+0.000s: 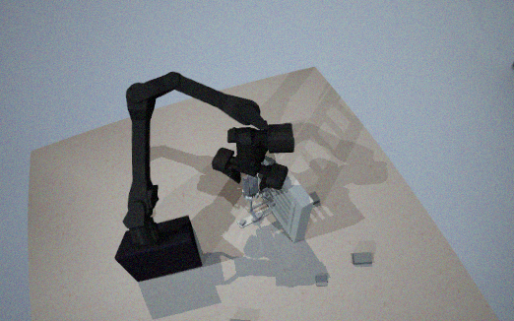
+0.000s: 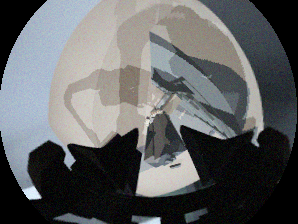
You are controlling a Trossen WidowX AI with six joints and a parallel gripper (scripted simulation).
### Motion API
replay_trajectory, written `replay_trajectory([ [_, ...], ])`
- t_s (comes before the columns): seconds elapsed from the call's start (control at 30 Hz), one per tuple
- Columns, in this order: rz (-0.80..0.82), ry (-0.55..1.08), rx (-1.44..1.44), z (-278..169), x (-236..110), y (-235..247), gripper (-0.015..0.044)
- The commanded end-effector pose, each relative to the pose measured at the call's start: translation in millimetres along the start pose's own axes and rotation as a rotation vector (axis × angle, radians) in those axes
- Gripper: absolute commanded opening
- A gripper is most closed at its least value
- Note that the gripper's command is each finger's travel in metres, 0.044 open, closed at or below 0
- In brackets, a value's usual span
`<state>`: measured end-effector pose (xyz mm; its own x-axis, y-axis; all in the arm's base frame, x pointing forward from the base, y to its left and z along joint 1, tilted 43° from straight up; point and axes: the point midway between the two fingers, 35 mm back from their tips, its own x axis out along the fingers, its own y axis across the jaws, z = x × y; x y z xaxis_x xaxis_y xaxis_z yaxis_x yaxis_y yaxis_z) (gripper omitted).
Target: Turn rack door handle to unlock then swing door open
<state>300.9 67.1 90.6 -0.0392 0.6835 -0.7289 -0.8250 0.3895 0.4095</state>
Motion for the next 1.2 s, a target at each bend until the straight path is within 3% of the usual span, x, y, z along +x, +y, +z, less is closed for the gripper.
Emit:
replay_trajectory([
  [0.0,-0.002,0.006,0.269,-1.5,0.9,-1.0,0.0298],
  [1.17,-0.007,0.003,2.003,-1.5,0.9,-1.0,0.0298],
])
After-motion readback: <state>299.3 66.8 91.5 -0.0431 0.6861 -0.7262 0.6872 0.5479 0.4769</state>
